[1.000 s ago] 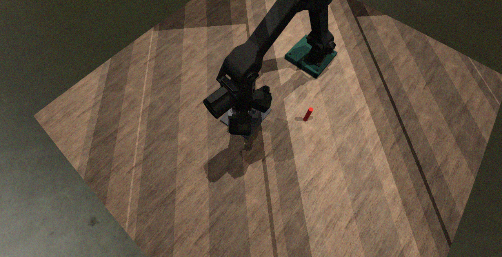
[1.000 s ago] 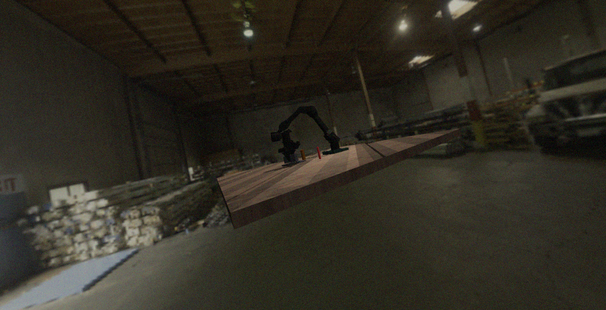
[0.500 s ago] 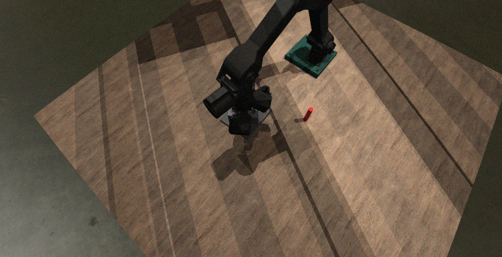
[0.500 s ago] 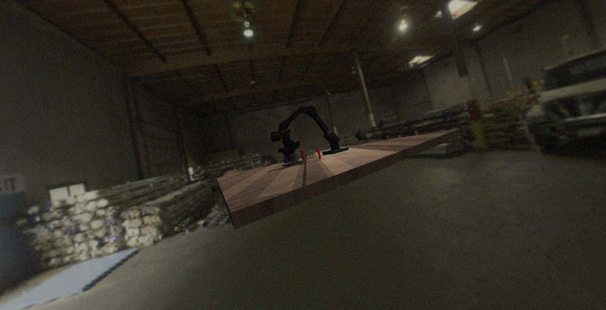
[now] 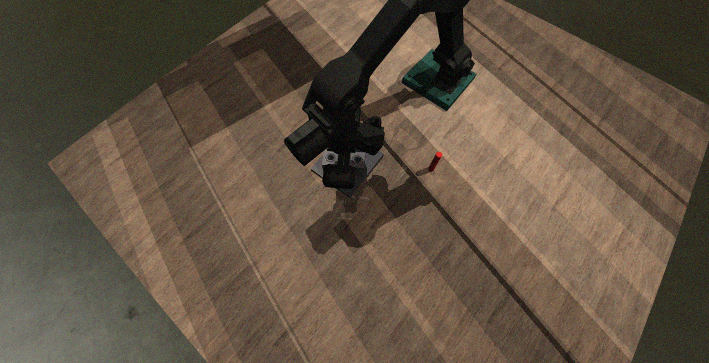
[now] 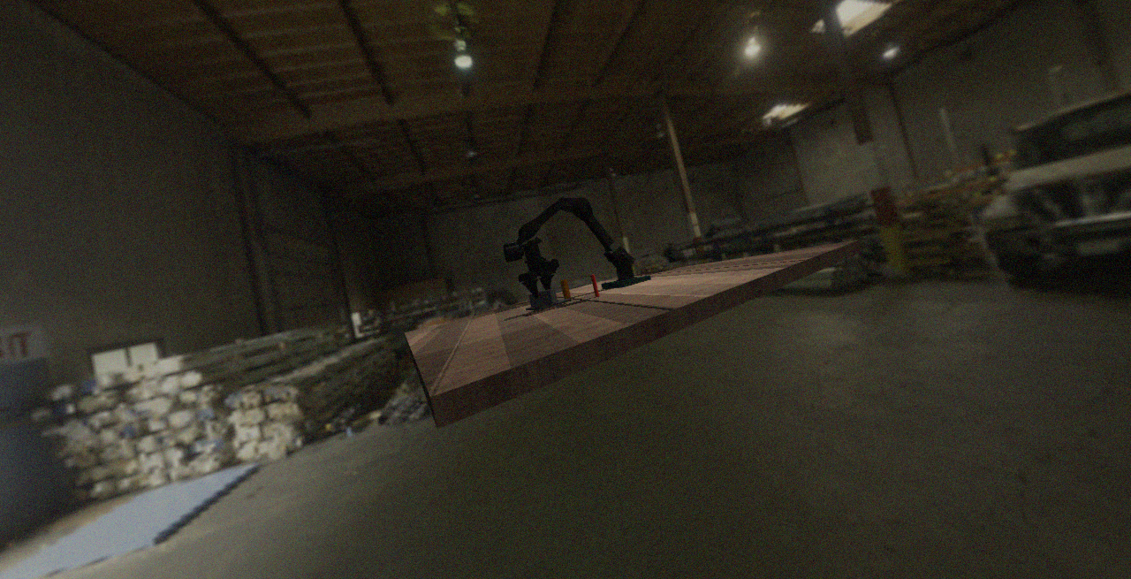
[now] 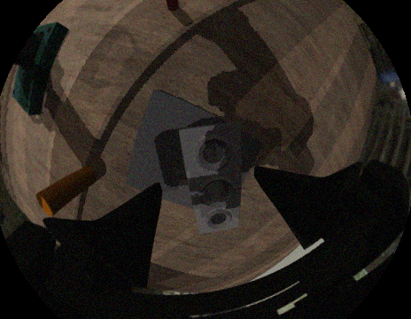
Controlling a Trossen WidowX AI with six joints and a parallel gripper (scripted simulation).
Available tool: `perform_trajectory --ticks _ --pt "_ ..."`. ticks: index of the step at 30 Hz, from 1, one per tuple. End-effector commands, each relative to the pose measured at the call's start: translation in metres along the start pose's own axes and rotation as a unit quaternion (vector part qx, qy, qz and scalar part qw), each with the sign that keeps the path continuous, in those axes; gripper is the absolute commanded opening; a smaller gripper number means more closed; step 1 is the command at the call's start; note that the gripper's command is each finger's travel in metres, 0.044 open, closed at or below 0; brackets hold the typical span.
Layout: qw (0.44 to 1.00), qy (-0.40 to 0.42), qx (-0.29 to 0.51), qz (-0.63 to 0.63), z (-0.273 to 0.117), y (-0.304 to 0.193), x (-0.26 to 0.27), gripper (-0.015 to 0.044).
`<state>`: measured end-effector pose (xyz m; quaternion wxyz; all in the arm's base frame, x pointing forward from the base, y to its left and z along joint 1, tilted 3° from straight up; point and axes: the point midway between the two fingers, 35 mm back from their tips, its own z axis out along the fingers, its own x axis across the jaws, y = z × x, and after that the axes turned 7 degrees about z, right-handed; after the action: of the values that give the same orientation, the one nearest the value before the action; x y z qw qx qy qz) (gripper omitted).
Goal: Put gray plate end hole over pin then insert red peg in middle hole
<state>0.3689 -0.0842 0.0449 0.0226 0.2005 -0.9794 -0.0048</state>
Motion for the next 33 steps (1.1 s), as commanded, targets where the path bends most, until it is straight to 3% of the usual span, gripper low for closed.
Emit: perform_trajectory --ticks 1,5,13,19,26,33 --pt "1.0 -0.01 0.008 0.0 -0.041 -0.004 -0.006 0.044" --pt "1.0 -0.008 0.008 -0.001 -0.092 -0.001 -0.002 0.044" --pt "1.0 -0.008 0.008 0.006 -0.1 0.0 -0.004 0.044" --pt "0.973 -0.01 0.005 0.231 -0.103 0.031 -0.007 0.044" --pt "0.862 -0.011 0.0 0.507 -0.106 0.072 -0.007 0.044" --pt "0.675 -0.009 -0.004 0.738 -0.106 0.111 -0.002 0.044"
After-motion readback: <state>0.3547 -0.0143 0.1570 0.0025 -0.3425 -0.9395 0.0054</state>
